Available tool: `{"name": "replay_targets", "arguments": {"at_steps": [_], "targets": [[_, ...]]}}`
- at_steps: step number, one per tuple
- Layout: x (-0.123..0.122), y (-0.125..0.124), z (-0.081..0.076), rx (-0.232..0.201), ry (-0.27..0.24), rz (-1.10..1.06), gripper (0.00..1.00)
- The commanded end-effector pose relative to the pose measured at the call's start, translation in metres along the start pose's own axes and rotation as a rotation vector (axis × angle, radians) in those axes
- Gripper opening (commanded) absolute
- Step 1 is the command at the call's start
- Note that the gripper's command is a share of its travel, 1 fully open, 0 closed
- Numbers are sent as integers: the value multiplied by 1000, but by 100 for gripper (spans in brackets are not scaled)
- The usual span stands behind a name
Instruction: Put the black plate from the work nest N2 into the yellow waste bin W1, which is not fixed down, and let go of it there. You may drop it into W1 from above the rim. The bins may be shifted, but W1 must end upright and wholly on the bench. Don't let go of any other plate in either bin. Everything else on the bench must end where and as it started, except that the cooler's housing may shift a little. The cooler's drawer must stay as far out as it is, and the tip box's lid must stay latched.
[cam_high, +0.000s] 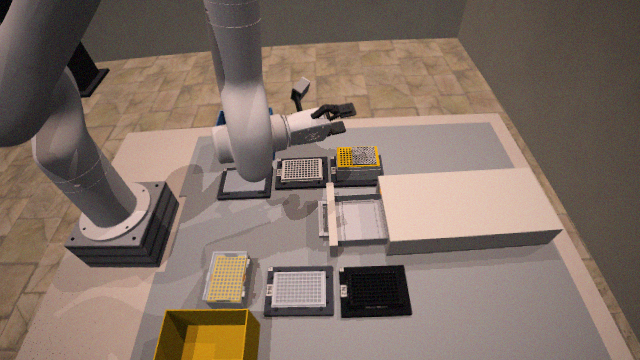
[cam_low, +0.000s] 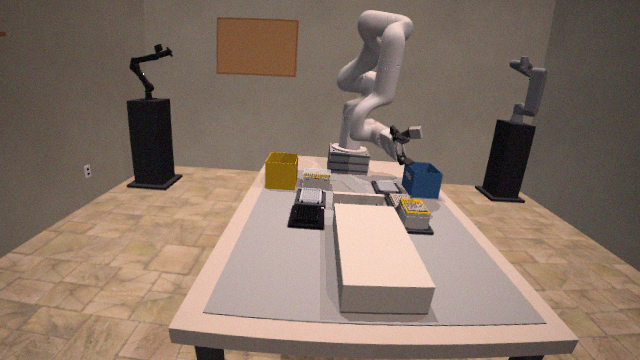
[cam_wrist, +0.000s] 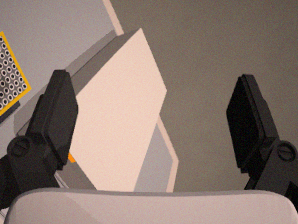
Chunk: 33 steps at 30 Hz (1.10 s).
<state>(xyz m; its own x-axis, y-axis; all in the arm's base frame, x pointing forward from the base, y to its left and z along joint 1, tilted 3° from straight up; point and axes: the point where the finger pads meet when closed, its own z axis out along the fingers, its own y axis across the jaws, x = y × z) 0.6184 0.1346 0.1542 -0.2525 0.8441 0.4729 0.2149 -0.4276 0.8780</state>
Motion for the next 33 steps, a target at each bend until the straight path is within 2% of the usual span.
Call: {"name": "replay_targets", "arguments": {"at_steps": [1, 17, 23, 25, 32, 33], "targets": [[0, 1, 0, -2, 1, 0, 100], [0, 1, 0, -2, 1, 0, 100], [28, -10, 2, 93, 122, -128, 100], [32, -12, 1, 100, 132, -138, 100], [60, -24, -4, 180, 266, -281, 100], [60, -24, -4, 180, 266, -281, 100]]}}
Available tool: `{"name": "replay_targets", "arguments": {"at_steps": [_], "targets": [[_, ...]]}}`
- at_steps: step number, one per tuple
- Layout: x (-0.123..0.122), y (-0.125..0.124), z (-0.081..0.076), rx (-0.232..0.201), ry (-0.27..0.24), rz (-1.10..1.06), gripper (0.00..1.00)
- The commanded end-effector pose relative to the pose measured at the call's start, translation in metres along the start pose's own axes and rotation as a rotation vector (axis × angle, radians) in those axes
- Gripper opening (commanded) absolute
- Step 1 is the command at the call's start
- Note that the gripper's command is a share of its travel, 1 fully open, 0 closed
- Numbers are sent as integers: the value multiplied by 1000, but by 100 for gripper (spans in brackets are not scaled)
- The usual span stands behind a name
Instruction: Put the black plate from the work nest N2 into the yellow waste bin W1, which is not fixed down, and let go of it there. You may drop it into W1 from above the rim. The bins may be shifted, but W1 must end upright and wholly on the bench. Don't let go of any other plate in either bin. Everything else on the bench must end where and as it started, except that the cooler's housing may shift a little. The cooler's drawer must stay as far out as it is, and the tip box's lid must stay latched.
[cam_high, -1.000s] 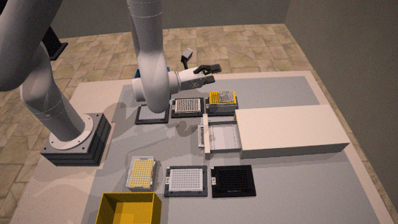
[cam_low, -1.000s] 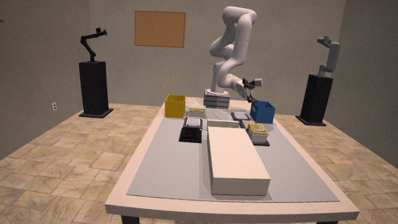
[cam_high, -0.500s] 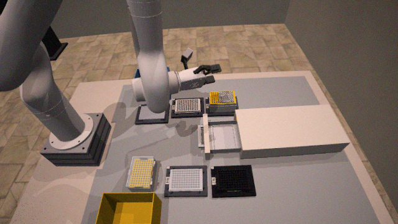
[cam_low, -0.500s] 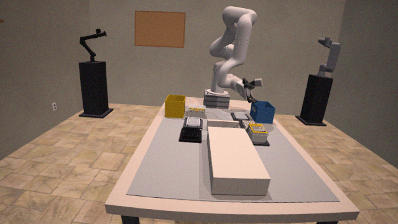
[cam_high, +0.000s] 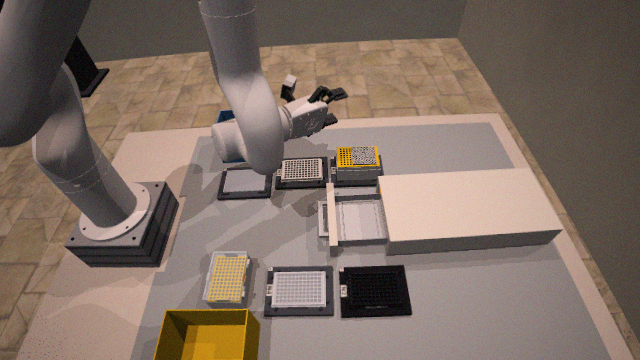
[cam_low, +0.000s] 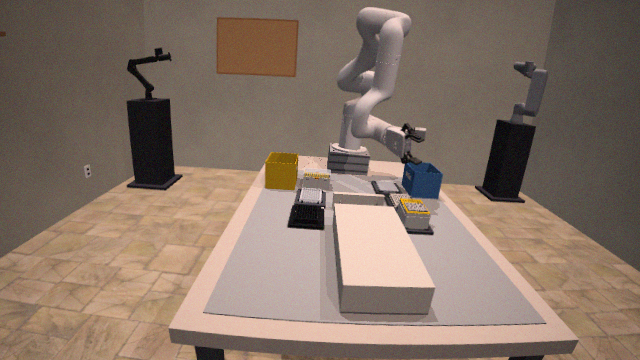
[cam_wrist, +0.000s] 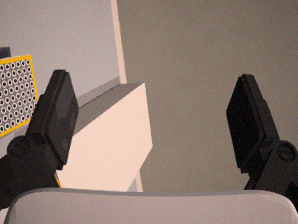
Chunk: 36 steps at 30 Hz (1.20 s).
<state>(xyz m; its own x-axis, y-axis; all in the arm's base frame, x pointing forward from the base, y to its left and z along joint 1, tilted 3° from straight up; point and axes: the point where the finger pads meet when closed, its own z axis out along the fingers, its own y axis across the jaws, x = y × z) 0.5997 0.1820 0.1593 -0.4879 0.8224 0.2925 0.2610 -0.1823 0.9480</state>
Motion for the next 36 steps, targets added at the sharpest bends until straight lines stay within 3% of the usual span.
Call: {"name": "replay_targets", "arguments": {"at_steps": [1, 16, 18, 30, 36], "targets": [[13, -2, 1, 38, 61, -63, 100], [72, -19, -16, 158, 361, -409, 100], [72, -19, -16, 158, 361, -409, 100], [102, -34, -45, 203, 613, -716, 100], [109, -39, -57, 207, 684, -804, 100]]}}
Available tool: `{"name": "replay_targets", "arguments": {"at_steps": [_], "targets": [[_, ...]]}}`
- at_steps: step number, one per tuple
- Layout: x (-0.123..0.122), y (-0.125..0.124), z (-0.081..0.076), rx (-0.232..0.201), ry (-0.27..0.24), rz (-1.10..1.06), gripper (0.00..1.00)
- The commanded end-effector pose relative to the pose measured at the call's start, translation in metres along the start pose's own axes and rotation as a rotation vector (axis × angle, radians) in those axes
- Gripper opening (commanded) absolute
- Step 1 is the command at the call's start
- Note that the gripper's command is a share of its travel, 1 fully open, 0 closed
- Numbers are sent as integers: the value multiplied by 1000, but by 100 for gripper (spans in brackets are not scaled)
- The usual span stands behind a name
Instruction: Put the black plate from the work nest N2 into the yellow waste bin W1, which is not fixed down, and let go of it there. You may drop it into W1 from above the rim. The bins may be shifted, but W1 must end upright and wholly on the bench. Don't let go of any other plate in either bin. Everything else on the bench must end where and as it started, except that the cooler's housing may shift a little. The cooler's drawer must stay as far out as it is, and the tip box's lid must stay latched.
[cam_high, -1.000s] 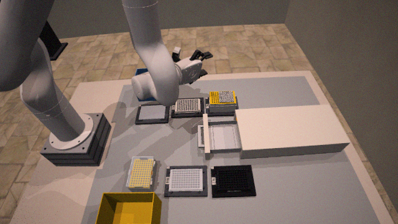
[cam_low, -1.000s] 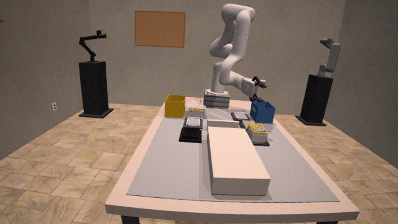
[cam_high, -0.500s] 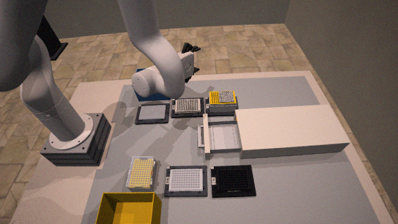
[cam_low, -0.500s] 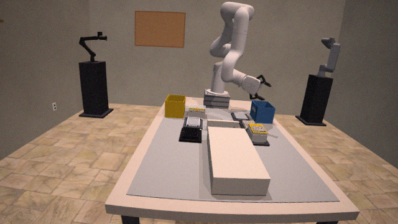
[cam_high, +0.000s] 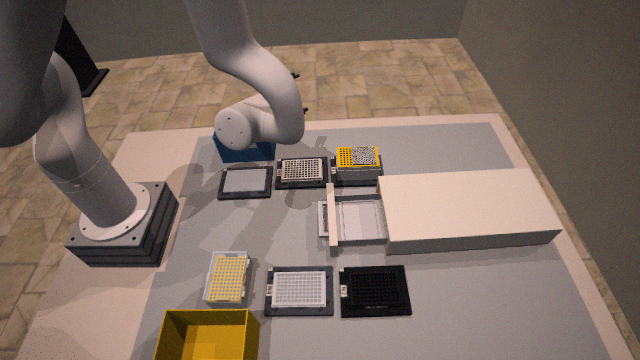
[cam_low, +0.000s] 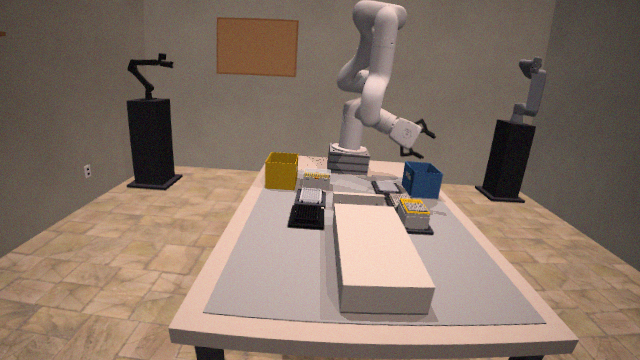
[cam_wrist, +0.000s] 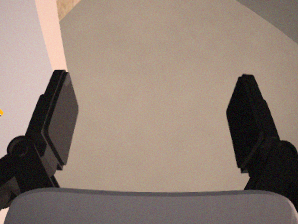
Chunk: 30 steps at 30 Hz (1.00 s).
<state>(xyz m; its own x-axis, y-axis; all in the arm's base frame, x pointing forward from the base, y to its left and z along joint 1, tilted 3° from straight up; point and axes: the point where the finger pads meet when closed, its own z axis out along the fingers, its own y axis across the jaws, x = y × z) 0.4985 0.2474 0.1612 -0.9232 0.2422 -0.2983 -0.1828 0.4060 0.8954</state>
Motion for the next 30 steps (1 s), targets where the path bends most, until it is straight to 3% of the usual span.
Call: {"name": "replay_targets", "arguments": {"at_steps": [1, 14, 16, 30], "targets": [[14, 2, -4, 8, 67, -91, 100], [50, -1, -25, 19, 303, -454, 100], [50, -1, -25, 19, 303, -454, 100], [79, -16, -61, -5, 539, -847, 100]]}}
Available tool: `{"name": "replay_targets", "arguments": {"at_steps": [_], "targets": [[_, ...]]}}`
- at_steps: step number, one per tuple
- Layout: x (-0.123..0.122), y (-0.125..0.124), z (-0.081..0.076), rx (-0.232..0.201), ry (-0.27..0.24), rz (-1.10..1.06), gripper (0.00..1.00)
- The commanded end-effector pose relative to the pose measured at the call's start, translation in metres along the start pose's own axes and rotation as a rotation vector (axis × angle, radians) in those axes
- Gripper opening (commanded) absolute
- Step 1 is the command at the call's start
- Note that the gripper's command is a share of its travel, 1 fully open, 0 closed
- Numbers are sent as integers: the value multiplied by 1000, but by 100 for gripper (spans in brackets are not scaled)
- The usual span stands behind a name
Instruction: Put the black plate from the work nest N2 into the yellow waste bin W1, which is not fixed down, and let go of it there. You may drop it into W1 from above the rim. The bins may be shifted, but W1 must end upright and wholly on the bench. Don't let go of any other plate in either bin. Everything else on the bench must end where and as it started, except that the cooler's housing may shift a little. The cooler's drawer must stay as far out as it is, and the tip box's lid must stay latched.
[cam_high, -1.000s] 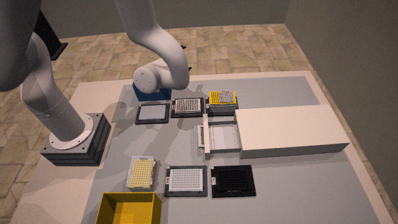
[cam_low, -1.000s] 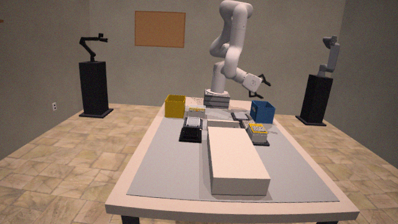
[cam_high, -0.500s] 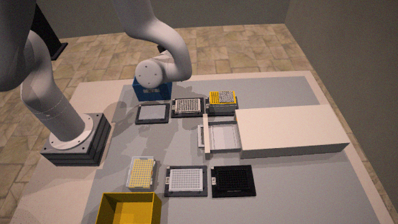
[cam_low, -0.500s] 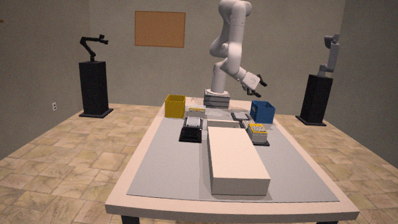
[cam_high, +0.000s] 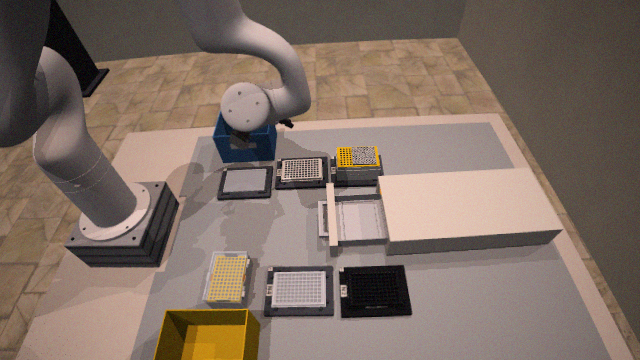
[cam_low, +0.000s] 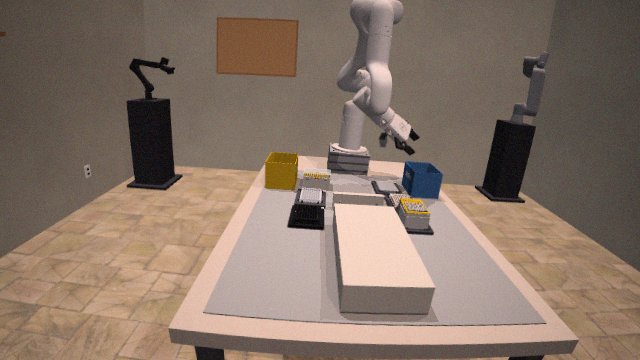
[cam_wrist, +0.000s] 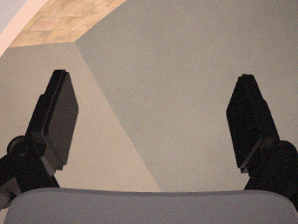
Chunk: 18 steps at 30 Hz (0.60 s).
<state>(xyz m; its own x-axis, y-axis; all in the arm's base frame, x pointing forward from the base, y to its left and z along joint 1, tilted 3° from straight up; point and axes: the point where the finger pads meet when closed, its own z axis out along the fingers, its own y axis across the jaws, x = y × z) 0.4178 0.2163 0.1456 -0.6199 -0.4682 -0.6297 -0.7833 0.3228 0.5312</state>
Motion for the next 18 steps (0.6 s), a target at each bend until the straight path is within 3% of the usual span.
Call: {"name": "replay_targets", "arguments": {"at_steps": [1, 3, 18], "targets": [[16, 3, -9, -9, 83, -148, 100], [16, 3, -9, -9, 83, -148, 100], [53, 0, -37, -52, 311, -582, 100]]}}
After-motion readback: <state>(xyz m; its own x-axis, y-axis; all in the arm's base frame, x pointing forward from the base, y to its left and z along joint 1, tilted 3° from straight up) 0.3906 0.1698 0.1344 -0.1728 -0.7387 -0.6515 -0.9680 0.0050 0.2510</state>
